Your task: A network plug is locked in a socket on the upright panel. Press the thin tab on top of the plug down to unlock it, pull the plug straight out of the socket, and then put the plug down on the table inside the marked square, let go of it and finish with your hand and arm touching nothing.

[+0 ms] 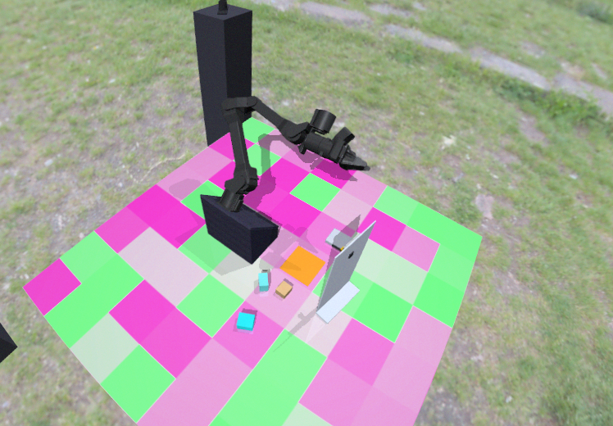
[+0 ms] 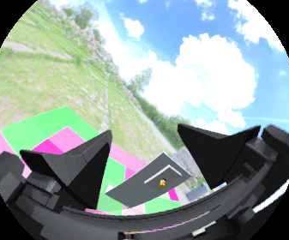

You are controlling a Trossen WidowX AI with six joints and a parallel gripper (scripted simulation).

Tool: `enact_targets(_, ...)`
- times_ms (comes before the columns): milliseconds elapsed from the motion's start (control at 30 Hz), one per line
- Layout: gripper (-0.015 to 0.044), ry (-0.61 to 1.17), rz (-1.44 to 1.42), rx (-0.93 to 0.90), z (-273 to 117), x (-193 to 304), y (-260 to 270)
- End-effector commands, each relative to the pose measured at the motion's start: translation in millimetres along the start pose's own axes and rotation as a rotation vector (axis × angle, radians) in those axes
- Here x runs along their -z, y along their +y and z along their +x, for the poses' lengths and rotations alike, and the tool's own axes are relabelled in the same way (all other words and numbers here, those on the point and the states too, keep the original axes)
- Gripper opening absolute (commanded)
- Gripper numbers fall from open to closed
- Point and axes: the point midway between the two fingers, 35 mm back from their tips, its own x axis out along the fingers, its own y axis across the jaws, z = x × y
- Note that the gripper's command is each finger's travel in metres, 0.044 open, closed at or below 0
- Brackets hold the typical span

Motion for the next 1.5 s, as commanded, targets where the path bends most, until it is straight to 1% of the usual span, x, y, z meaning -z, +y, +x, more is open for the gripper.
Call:
enact_targets(0,0.0374,0.002,-0.004,0.002,0.0,1.2,-0.1)
enact_targets(267,0.0164,0.1,-0.166,0.068,-3.2,53.1,-6.0)
enact_targets(300,0.0156,0.115,-0.189,0.076,-4.2,60.2,-6.8)
enact_targets(667,0.0156,0.282,-0.457,0.144,-23.1,135.7,-16.6)
enact_targets(1033,0.0156,0.461,-0.742,0.173,-55.7,203.8,-28.9)
enact_targets(1200,0.0156,0.472,-0.76,0.174,-57.7,207.6,-29.8)
enact_targets(1467,0.0156,0.475,-0.749,0.182,-42.8,208.1,-32.5)
